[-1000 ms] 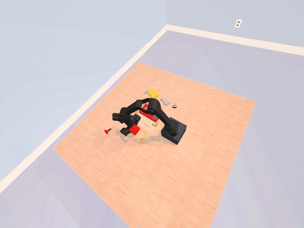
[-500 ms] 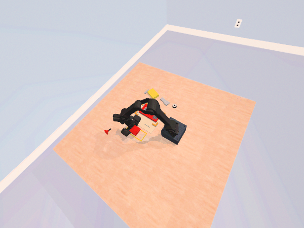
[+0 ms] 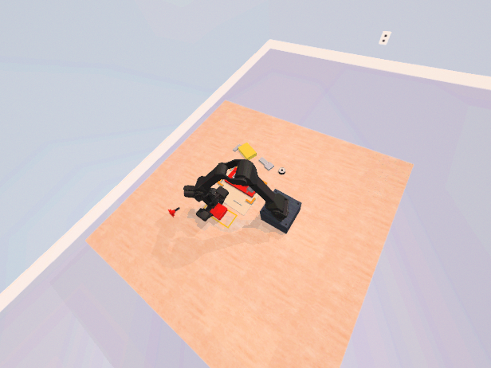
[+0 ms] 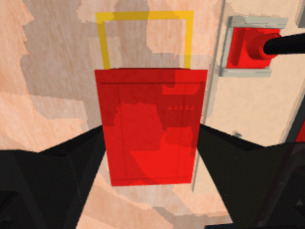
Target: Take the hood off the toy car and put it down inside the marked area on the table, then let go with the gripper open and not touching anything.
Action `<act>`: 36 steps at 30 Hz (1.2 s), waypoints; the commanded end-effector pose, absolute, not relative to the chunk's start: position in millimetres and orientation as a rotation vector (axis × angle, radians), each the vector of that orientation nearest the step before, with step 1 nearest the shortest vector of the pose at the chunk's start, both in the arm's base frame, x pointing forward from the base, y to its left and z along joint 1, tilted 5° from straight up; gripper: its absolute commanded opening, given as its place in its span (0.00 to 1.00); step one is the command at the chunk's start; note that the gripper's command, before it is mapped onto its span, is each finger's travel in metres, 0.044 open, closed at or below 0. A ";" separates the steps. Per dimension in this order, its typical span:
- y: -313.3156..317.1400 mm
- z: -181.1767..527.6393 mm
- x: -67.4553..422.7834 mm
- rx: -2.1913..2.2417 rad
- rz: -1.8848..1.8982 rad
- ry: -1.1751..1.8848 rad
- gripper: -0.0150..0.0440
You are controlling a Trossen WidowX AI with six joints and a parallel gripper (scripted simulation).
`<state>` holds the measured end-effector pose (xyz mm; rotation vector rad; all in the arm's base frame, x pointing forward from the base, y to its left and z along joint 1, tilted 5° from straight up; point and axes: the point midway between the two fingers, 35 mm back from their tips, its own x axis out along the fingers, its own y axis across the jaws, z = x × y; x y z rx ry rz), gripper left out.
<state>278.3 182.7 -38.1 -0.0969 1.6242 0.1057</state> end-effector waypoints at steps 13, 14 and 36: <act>182.3 -48.8 275.6 -0.091 0.104 1.629 0.25; 182.3 -49.1 275.6 -0.091 0.104 1.629 0.25; 182.4 -59.8 275.0 -0.091 0.104 1.629 0.25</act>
